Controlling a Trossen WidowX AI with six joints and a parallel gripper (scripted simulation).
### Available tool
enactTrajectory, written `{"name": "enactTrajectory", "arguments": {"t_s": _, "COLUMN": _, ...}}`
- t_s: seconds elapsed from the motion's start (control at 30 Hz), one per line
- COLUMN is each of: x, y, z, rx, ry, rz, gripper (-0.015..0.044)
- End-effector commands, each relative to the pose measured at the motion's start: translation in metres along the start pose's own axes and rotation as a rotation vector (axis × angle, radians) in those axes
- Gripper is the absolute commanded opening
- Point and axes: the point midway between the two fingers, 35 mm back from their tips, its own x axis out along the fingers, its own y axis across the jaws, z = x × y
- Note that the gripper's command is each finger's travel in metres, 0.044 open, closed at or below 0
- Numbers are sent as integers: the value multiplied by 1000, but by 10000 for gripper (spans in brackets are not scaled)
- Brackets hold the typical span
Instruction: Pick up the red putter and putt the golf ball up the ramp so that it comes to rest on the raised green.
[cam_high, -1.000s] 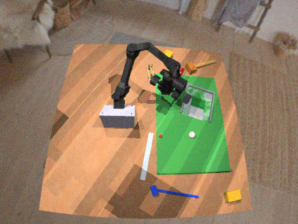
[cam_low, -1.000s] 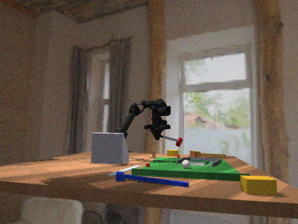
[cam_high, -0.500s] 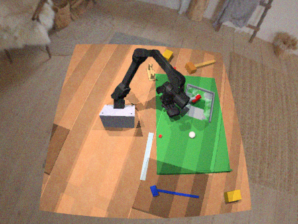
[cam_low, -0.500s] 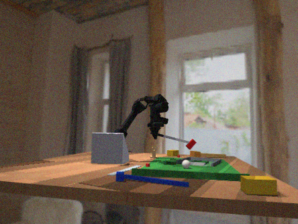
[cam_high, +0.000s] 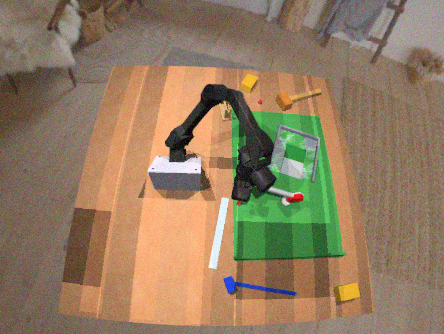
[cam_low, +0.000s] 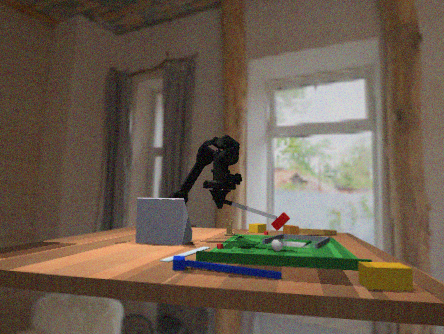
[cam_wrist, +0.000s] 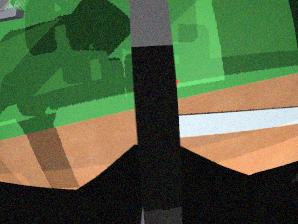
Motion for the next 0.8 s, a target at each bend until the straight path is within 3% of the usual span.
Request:
{"name": "enactTrajectory", "arguments": {"t_s": 0.0, "x": 0, "y": -25, "z": -5, "rx": 128, "ry": -3, "rz": -4, "gripper": 0}}
{"name": "enactTrajectory", "arguments": {"t_s": 0.77, "x": 44, "y": -26, "z": -4, "rx": 134, "ry": -3, "rz": -3, "gripper": 0}}
